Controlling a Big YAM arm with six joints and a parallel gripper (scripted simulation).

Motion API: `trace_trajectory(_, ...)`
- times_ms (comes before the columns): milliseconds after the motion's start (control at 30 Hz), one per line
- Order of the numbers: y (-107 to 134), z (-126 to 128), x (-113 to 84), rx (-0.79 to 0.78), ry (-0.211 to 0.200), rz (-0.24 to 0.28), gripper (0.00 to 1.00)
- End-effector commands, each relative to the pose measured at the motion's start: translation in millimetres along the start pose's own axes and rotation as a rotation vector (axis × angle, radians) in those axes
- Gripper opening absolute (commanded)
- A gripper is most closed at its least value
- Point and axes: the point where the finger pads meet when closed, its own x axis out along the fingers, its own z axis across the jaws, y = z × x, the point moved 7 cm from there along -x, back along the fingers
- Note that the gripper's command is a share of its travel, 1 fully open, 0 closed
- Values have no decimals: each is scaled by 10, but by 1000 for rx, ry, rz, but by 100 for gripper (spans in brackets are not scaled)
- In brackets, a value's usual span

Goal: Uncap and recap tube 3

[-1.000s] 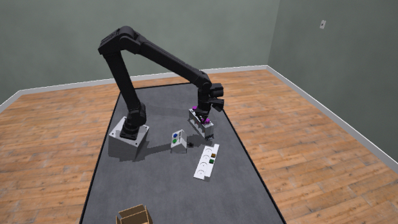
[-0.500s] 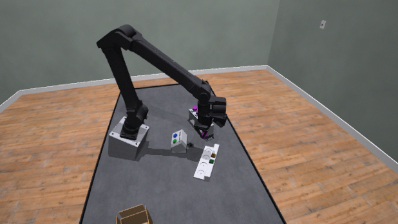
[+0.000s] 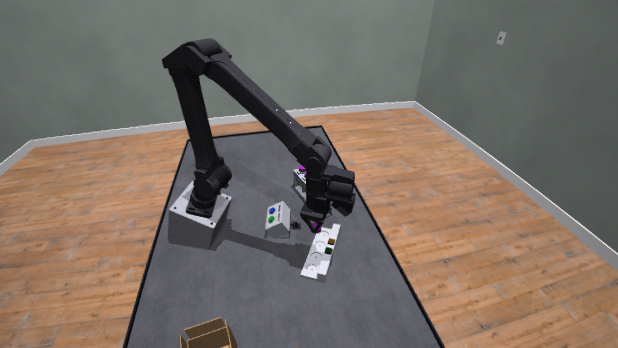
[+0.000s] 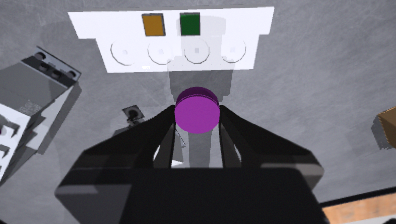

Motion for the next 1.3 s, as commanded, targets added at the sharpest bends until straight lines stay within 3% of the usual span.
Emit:
trace_trajectory(0, -117, 23, -104, -30, -4, -31, 0)
trace_trajectory(33, -117, 23, -104, -30, -4, -31, 0)
trace_trajectory(100, -25, 56, 134, -50, -9, 0, 0)
trace_trajectory(200, -24, 56, 184, -50, -9, 0, 0)
trace_trajectory(700, -11, 59, 937, -28, -5, 2, 0)
trace_trajectory(767, -11, 59, 937, -28, -5, 2, 0)
trace_trajectory(1000, -6, 62, 1288, -28, -6, 2, 0)
trace_trajectory(1133, -12, 64, 1303, -31, -6, -2, 0)
trace_trajectory(1167, -63, 72, 1193, -33, -7, -34, 0)
trace_trajectory(1267, -151, 78, 1158, -34, -8, -51, 0)
